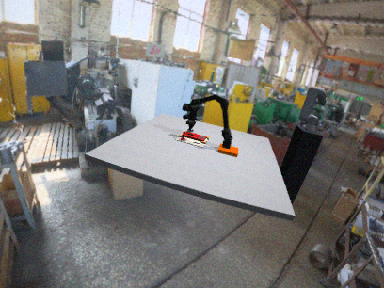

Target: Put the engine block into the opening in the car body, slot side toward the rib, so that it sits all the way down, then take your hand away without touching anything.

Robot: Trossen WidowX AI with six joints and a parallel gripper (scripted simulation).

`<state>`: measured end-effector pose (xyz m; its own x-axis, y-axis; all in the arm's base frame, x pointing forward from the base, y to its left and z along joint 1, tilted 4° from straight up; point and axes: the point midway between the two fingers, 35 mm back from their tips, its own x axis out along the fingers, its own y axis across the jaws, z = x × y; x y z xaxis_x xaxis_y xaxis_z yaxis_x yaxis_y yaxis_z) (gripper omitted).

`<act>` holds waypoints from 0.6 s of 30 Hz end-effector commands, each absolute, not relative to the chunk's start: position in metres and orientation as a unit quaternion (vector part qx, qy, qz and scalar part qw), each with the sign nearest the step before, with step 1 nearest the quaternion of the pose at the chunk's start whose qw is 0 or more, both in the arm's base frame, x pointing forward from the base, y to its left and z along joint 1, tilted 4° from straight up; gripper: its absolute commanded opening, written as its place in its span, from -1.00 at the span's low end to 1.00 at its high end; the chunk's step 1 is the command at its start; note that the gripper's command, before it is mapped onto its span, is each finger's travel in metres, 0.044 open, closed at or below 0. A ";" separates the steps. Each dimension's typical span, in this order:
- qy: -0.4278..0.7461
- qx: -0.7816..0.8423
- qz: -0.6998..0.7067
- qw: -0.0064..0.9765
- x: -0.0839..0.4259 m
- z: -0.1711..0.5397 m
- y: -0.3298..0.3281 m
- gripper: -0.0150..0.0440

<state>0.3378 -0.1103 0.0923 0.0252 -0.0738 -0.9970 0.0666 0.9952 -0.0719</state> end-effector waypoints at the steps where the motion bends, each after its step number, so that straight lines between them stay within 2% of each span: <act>1: 0.695 0.027 -0.081 0.714 0.335 0.090 -0.116 -0.49; 2: 0.695 0.029 -0.083 0.714 0.335 0.090 -0.117 -0.49; 8: 0.694 0.035 -0.088 0.714 0.335 0.090 -0.117 0.04; 18: 0.692 0.049 -0.101 0.713 0.335 0.090 -0.116 0.05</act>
